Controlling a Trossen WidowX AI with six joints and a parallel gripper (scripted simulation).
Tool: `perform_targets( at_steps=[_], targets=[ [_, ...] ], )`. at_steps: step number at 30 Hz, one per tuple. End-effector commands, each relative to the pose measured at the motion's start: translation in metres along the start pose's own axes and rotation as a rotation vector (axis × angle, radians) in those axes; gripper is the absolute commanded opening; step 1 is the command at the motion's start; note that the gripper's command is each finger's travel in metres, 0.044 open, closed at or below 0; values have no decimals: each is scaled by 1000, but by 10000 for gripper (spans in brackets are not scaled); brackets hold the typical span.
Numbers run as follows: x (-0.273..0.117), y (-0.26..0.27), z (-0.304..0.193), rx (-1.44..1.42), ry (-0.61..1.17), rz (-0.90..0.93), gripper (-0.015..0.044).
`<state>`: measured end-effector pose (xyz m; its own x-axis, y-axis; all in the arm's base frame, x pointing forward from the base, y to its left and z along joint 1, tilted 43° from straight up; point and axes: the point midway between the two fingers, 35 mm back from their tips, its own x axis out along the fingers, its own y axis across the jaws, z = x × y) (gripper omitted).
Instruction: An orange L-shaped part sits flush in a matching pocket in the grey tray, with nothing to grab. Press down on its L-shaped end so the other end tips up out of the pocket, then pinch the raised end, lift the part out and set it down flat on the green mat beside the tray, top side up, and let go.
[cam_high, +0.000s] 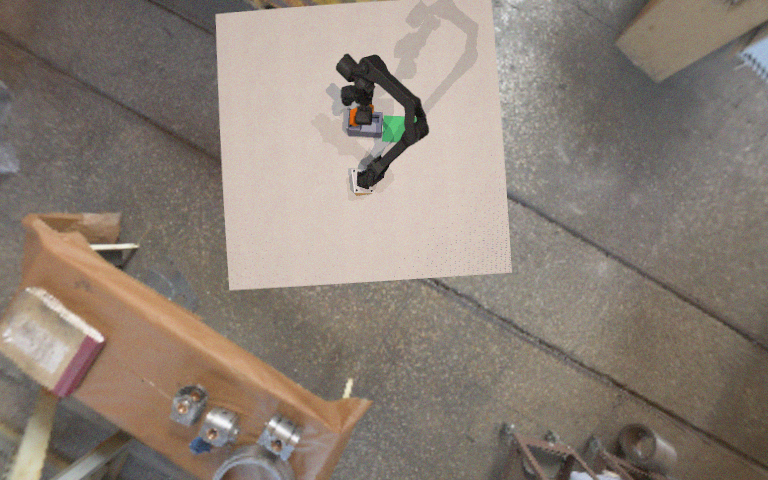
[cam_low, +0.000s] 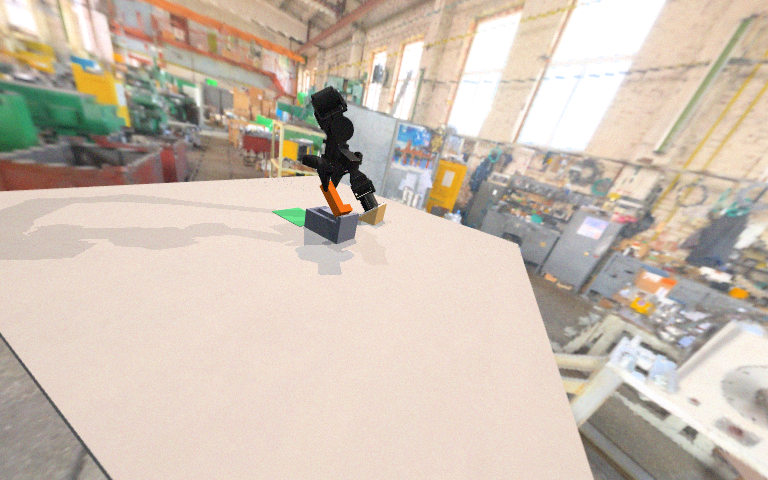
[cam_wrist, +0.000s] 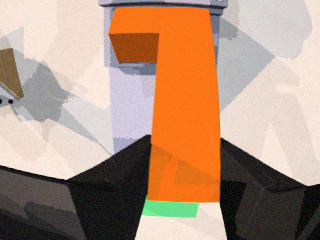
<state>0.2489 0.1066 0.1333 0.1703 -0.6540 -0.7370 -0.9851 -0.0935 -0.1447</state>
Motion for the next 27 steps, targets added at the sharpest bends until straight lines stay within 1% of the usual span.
perform_targets(
  at_steps=[1, 12, 27],
  targets=[
    [-7, 0, 2, 0, -10, -4, 0],
    [-13, 1, -1, -2, -13, -8, 0],
    [-10, 7, -59, -6, -35, -39, 0]
  ],
)
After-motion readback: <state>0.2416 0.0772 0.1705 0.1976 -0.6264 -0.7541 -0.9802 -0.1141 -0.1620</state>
